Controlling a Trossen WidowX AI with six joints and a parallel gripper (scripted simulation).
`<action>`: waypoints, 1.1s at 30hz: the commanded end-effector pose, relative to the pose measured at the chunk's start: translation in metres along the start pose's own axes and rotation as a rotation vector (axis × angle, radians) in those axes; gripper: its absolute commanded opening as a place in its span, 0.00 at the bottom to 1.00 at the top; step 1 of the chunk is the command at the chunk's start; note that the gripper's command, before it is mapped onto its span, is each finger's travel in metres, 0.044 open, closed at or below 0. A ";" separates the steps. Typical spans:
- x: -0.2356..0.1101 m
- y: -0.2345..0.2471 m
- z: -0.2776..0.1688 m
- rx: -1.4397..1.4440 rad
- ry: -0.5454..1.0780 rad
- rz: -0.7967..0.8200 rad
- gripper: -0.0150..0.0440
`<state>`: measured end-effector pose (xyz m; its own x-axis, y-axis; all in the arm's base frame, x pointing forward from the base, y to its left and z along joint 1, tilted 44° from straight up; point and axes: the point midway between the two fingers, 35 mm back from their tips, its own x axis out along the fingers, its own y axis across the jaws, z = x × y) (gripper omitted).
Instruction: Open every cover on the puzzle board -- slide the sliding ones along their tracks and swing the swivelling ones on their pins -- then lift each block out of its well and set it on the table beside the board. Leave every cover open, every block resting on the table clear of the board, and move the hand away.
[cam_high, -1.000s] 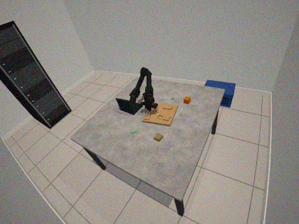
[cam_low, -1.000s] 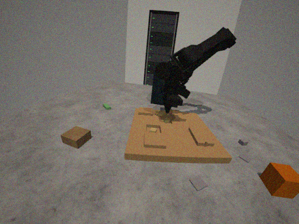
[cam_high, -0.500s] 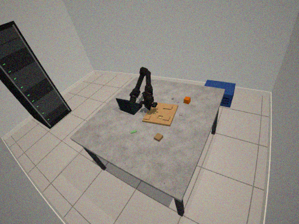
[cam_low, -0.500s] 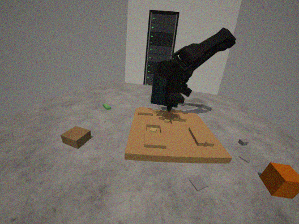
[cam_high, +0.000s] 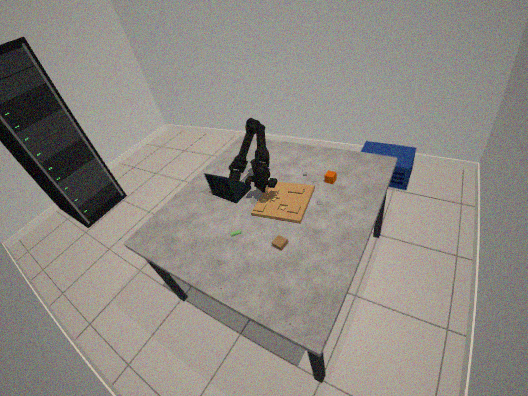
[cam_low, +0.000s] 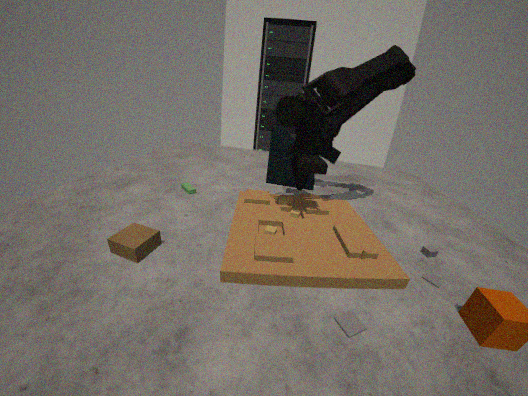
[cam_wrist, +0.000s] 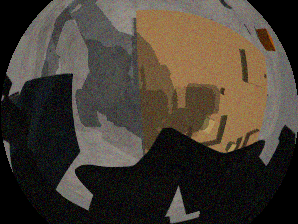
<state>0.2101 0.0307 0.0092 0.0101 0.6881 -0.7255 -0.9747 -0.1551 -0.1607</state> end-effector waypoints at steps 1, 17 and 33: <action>-0.005 0.000 0.000 -0.005 0.005 0.002 0.25; -0.020 -0.006 0.002 0.065 0.003 0.001 0.25; -0.031 -0.080 0.039 0.760 0.019 -0.008 0.25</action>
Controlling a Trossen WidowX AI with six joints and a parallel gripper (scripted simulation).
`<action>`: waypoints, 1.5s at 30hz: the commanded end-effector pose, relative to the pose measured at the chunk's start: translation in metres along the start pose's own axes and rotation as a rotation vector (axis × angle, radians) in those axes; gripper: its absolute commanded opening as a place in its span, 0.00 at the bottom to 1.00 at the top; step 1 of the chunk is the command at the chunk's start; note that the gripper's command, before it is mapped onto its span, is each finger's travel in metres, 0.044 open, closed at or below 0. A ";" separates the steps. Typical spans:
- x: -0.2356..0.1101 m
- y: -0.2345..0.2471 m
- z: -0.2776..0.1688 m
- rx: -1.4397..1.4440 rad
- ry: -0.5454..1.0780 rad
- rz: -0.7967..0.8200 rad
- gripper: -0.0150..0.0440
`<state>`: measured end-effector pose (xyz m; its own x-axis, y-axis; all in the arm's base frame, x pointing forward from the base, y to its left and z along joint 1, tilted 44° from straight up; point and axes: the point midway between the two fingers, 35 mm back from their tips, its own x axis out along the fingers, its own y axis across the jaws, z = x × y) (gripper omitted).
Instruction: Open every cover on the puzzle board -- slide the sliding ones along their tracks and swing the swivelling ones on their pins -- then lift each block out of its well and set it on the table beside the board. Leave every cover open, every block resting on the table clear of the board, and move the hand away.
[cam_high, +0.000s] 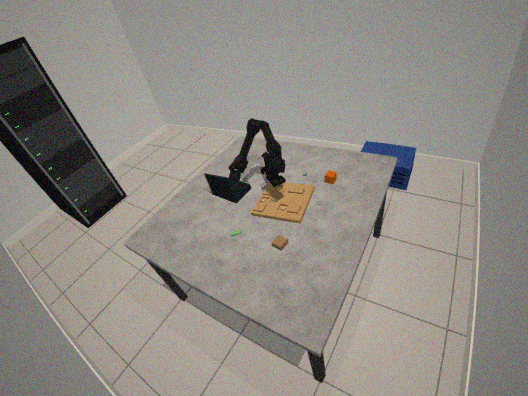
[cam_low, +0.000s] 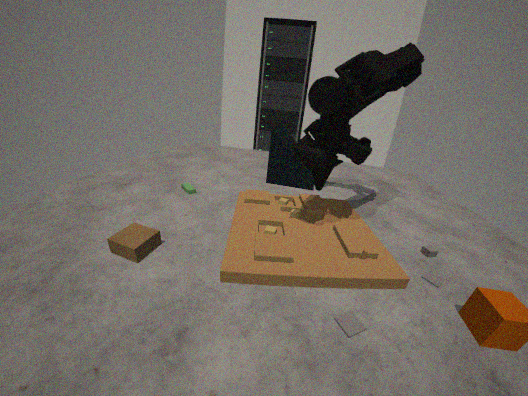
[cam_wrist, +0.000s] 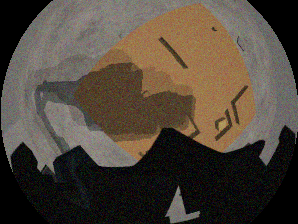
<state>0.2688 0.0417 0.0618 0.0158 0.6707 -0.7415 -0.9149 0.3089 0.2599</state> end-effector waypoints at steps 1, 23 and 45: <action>-0.001 -0.006 0.020 0.163 -0.004 0.003 0.25; -0.006 -0.012 0.119 0.919 -0.018 0.023 0.25; -0.006 -0.012 0.119 0.919 -0.018 0.023 0.25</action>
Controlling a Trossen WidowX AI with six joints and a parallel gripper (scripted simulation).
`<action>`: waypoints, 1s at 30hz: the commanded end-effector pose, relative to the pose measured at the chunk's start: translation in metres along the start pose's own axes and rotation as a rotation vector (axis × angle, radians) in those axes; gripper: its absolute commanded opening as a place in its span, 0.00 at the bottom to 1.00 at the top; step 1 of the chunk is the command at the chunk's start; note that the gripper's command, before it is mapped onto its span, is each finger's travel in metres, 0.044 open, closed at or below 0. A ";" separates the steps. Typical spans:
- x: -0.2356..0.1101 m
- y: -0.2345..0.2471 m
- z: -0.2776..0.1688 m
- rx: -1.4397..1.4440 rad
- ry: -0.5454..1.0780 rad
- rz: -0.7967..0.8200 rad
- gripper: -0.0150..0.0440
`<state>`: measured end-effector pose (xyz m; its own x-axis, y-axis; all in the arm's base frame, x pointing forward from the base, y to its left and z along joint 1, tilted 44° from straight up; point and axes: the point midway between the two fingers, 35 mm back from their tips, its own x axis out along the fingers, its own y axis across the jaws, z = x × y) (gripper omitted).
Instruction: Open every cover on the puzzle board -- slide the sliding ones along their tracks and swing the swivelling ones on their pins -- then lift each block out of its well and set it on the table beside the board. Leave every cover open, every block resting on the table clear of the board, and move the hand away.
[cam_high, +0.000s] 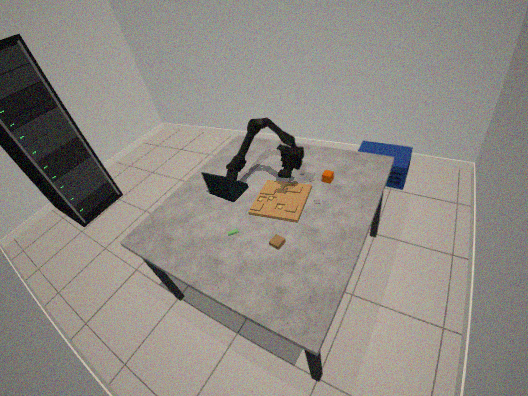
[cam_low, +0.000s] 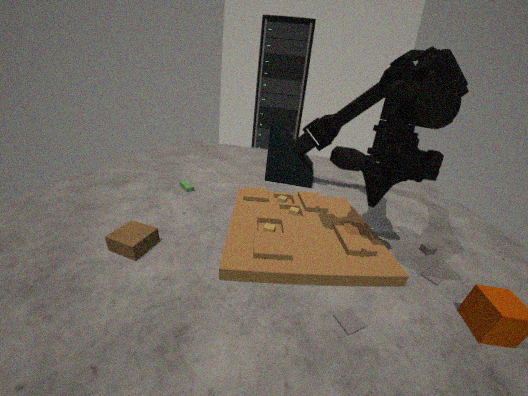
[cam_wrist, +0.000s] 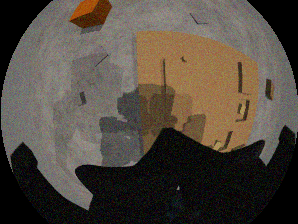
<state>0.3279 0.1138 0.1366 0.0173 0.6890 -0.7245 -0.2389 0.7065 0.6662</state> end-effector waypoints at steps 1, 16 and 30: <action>0.001 0.001 0.000 0.004 0.001 0.004 0.25; 0.015 0.000 0.001 0.004 0.001 0.003 0.25; 0.029 0.001 0.001 0.004 0.001 0.004 0.25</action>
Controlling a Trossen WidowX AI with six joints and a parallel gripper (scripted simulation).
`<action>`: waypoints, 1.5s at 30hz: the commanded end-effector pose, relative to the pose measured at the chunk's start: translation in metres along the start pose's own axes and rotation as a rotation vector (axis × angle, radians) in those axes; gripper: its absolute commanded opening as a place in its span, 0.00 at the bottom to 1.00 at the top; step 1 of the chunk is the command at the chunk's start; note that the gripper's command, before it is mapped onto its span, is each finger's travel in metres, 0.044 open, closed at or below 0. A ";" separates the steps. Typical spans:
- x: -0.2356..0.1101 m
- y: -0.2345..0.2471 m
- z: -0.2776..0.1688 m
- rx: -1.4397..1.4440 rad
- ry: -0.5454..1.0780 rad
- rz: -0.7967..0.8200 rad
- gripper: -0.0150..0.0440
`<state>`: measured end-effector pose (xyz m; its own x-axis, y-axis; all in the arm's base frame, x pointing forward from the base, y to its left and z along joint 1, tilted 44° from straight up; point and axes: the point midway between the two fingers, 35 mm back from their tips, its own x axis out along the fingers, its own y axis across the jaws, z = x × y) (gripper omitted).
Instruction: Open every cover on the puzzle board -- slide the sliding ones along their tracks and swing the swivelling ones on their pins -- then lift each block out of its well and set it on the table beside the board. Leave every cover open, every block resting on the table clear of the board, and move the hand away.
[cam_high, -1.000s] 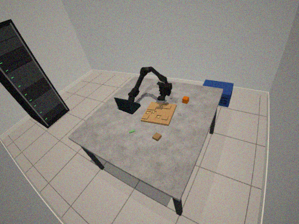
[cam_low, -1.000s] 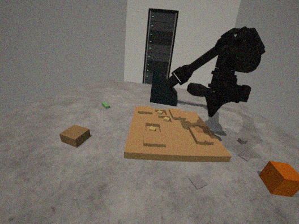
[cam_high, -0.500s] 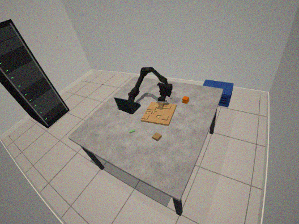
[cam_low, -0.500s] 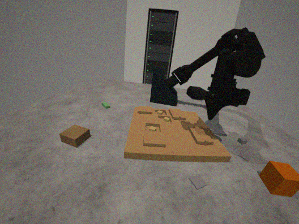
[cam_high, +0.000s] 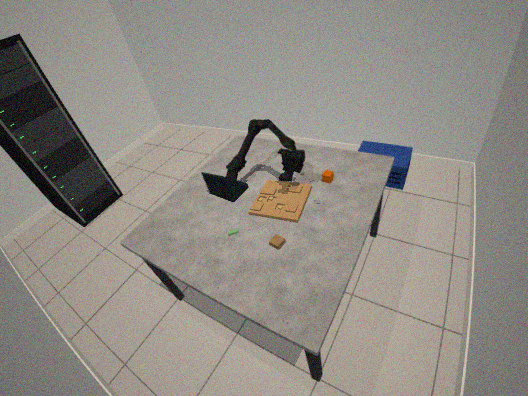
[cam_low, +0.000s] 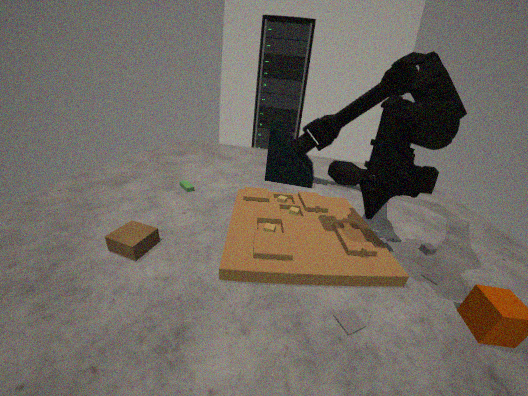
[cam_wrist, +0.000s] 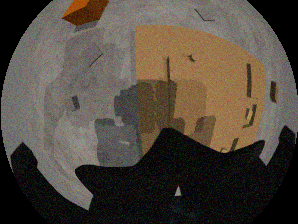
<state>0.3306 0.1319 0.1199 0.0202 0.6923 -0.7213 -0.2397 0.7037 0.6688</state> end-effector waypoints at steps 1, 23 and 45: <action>0.005 -0.001 -0.002 0.005 0.005 0.000 0.25; 0.027 0.000 -0.002 0.005 0.004 0.002 0.25; 0.034 -0.014 -0.008 0.005 0.005 0.002 0.25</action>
<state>0.3284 0.1468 0.0894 0.0186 0.6947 -0.7190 -0.2353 0.7020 0.6722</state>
